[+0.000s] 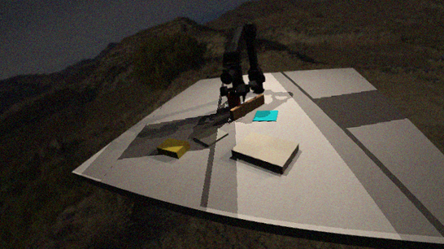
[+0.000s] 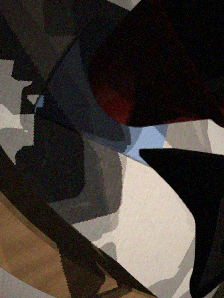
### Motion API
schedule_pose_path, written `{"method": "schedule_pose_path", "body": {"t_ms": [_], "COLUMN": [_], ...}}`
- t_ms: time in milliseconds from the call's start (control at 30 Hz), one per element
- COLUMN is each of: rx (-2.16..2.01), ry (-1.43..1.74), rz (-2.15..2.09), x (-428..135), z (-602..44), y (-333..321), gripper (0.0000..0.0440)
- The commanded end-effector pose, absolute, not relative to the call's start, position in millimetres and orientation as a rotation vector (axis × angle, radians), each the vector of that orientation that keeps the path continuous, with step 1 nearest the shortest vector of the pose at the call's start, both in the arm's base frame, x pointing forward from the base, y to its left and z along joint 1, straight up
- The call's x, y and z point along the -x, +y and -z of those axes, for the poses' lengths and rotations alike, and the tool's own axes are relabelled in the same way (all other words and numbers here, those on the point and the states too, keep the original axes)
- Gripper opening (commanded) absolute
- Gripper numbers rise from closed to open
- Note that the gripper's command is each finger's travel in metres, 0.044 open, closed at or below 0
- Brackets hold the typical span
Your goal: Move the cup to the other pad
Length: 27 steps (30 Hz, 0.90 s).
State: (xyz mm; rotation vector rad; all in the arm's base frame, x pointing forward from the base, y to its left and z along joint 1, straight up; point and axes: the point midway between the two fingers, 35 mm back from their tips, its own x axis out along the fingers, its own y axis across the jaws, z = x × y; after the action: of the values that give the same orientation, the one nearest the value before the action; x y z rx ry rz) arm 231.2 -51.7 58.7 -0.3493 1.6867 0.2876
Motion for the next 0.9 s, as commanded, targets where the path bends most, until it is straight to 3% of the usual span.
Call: {"method": "schedule_pose_path", "body": {"t_ms": [0, 100, 867], "rx": [0.392, 0.421, 0.582], "ry": [1.697, 1.689, 1.560], "rz": [-0.352, -0.385, -0.516], "x": [-226.8, -228.4, -259.4], "z": [-47.1, -46.6, -91.9], "y": [-53.0, -54.1, -49.7], "gripper": [0.0042, 0.0000, 0.0004]}}
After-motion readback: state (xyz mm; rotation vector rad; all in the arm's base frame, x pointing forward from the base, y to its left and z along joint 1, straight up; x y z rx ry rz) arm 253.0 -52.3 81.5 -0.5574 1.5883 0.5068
